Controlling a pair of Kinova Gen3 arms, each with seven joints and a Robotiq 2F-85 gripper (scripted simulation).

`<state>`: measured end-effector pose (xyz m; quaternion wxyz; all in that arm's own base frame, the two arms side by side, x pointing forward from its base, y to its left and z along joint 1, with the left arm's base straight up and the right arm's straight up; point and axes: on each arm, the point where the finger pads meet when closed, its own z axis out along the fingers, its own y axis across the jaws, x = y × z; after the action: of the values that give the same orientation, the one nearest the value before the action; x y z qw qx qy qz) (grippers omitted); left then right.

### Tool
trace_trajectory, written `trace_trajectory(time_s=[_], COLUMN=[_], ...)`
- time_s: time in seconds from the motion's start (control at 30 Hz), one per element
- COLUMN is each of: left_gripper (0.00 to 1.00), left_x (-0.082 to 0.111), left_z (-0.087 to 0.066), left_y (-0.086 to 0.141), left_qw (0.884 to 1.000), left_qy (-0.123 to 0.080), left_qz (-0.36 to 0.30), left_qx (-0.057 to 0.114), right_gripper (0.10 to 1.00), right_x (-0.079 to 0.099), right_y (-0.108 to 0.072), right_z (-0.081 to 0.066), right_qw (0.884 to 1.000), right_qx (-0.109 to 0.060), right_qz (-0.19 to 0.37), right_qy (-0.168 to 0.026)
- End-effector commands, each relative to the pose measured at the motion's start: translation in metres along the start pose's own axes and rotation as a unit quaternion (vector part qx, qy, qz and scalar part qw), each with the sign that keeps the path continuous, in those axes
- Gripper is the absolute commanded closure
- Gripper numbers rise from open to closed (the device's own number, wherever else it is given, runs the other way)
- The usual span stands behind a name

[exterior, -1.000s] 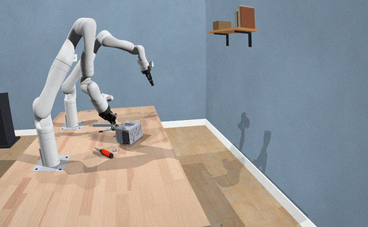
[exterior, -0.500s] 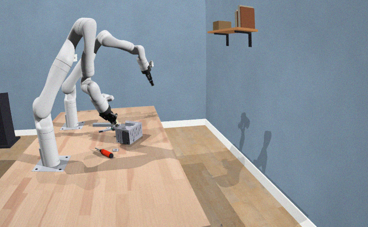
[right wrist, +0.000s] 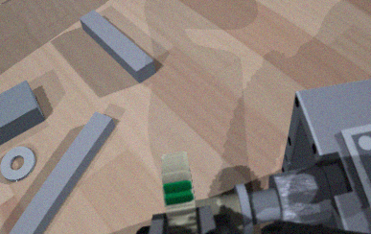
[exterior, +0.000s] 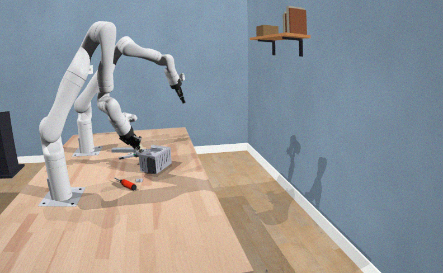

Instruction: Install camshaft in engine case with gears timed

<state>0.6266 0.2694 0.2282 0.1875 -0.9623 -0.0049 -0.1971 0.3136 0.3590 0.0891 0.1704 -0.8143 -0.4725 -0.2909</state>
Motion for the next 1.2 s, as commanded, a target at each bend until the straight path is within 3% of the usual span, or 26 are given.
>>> trace_trajectory(time_s=[0.0, 1.17], left_gripper=[0.001, 0.001], left_x=[0.001, 0.001], left_z=[-0.0012, -0.0012], left_y=[-0.0008, -0.0008], left_qw=[1.0, 1.0], left_qy=[0.001, 0.001], left_qz=[0.0, 0.0], left_qx=[0.0, 0.0], right_gripper=[0.93, 0.93], right_x=[0.0012, 0.0012], right_y=[0.0002, 0.0038], right_z=[-0.0004, -0.0004], right_qw=[1.0, 1.0], right_qx=[0.0, 0.0], right_qz=[0.0, 0.0], right_qy=[0.001, 0.001])
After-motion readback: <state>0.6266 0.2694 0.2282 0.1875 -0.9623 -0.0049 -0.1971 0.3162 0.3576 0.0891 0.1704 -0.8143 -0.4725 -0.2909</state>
